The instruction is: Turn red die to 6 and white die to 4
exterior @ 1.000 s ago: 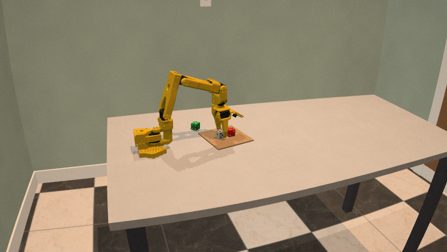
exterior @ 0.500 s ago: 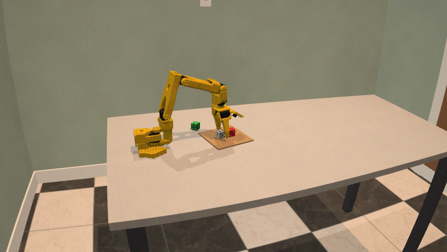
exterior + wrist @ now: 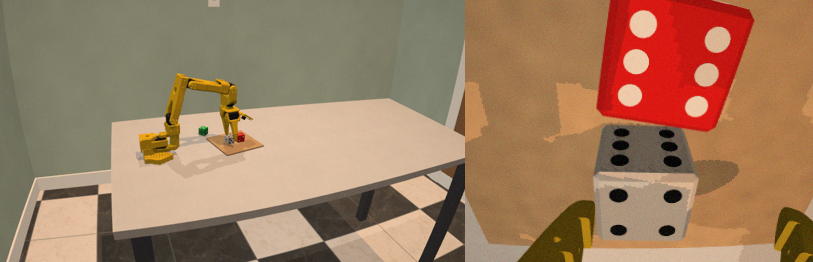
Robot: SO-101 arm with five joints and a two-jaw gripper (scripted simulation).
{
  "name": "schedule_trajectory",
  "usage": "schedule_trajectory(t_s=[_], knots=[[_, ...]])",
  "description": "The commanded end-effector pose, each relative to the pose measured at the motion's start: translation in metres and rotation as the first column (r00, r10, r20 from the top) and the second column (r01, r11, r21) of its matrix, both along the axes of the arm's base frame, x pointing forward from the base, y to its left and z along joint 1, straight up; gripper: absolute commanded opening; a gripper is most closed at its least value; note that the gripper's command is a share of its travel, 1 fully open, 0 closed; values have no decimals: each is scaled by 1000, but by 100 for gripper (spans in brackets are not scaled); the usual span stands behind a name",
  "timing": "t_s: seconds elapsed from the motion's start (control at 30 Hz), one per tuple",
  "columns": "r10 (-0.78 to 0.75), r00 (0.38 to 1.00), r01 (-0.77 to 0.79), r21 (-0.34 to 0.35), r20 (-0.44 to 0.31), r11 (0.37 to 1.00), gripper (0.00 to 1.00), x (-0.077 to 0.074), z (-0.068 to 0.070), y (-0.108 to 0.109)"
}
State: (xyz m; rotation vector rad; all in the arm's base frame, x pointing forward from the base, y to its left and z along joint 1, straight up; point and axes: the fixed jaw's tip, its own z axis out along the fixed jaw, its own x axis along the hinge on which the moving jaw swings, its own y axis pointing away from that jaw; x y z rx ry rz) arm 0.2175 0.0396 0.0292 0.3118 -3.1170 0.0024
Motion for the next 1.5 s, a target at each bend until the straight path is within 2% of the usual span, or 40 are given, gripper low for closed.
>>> schedule_trajectory(t_s=[0.0, 0.03, 0.27, 0.4, 1.23, 1.47], knots=[[-4, 998, 3, 12, 69, 1000, 33, 9, 23, 3], [-4, 998, 3, 12, 69, 1000, 33, 9, 23, 3], [-4, 998, 3, 12, 69, 1000, 33, 6, 46, 2], [-4, 998, 3, 12, 69, 1000, 33, 4, 52, 2], [-4, 998, 3, 12, 70, 1000, 33, 4, 54, 2], [-36, 994, 34, 17, 103, 999, 33, -4, 65, -6]])
